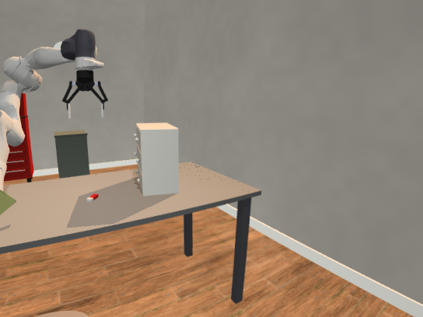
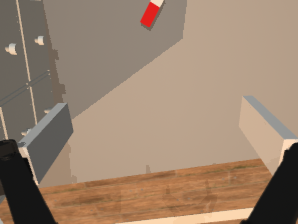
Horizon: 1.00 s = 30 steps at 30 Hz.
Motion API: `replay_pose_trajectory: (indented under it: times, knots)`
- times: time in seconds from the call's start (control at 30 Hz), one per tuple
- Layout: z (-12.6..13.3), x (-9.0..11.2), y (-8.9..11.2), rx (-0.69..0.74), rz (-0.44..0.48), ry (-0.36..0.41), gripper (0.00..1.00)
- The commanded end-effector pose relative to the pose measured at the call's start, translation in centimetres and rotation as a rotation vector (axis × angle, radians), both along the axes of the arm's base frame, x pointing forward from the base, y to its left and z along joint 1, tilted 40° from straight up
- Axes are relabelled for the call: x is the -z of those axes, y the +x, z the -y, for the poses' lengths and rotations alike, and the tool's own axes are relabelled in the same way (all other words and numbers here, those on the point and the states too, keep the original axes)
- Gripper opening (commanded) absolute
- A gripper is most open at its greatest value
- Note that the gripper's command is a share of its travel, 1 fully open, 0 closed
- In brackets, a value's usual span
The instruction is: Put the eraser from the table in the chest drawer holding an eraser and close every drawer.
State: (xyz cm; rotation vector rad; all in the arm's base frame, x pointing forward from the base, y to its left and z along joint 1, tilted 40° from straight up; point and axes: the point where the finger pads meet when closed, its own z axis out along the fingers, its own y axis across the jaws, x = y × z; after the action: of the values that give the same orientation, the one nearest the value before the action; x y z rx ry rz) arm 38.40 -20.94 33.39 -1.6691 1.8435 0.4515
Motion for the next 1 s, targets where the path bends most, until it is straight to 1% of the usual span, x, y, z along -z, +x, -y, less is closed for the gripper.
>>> replay_pose_trajectory:
  times: [0.0,0.43,0.5,0.97]
  knots:
    - [0.0,0.2,0.2,0.091,-0.062,0.016,1.0]
    - [-1.4,1.9,0.8,0.332,-0.258,0.083,1.0]
    - [-1.4,1.9,0.8,0.332,-0.258,0.083,1.0]
    - [-3.3,4.3,1.5,0.646,-0.513,0.172,1.0]
